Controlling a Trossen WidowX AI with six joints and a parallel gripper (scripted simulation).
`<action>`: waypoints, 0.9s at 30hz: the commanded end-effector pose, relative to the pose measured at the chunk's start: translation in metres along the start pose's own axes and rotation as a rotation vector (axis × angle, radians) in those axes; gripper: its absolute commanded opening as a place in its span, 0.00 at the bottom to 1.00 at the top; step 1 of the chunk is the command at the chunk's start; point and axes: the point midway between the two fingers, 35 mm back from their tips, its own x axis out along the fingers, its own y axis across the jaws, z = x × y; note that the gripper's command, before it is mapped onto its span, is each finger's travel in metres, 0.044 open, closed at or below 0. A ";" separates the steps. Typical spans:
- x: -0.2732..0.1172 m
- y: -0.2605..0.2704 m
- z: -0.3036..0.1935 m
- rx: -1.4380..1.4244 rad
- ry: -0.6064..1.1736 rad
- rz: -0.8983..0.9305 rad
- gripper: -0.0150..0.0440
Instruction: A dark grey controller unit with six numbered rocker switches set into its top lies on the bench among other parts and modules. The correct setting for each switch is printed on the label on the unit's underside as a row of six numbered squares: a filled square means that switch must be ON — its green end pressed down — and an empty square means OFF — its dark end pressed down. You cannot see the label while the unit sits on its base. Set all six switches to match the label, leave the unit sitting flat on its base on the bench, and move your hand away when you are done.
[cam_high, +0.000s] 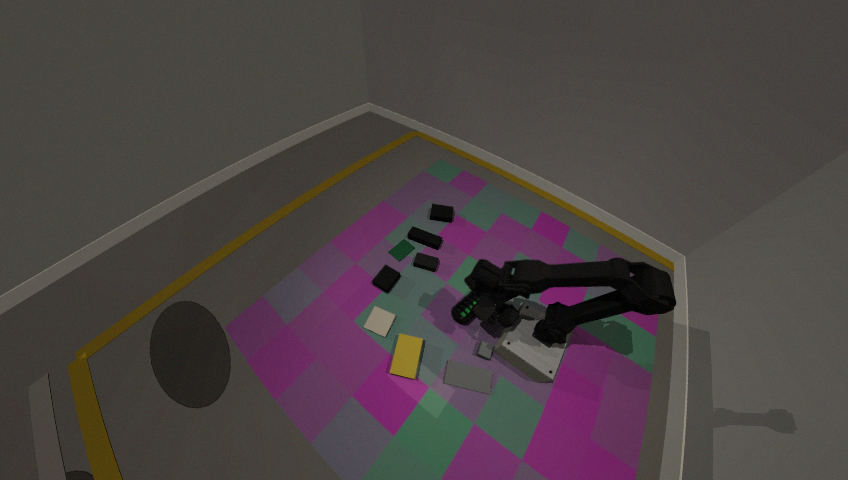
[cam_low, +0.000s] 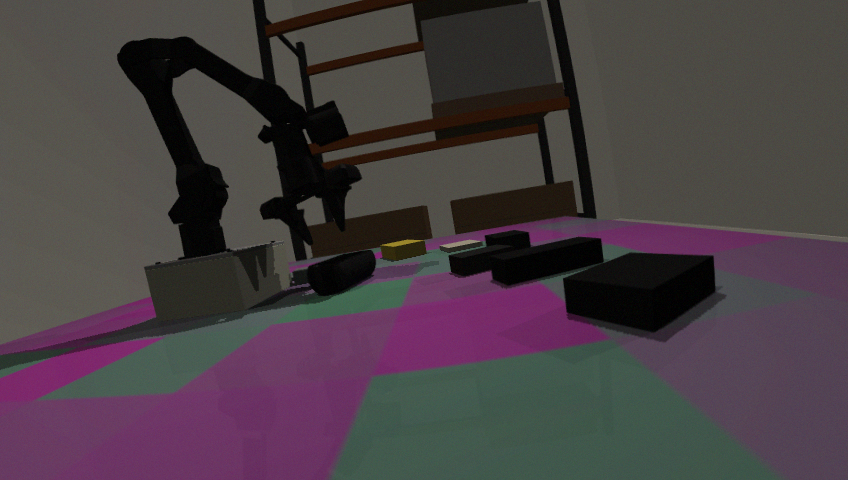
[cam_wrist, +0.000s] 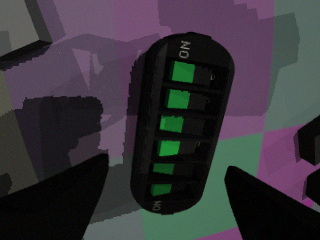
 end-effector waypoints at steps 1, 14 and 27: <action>-0.002 -0.011 0.015 0.009 0.042 0.061 0.97; 0.002 -0.030 0.061 0.016 0.189 0.204 1.00; 0.020 -0.028 0.062 0.016 0.188 0.204 1.00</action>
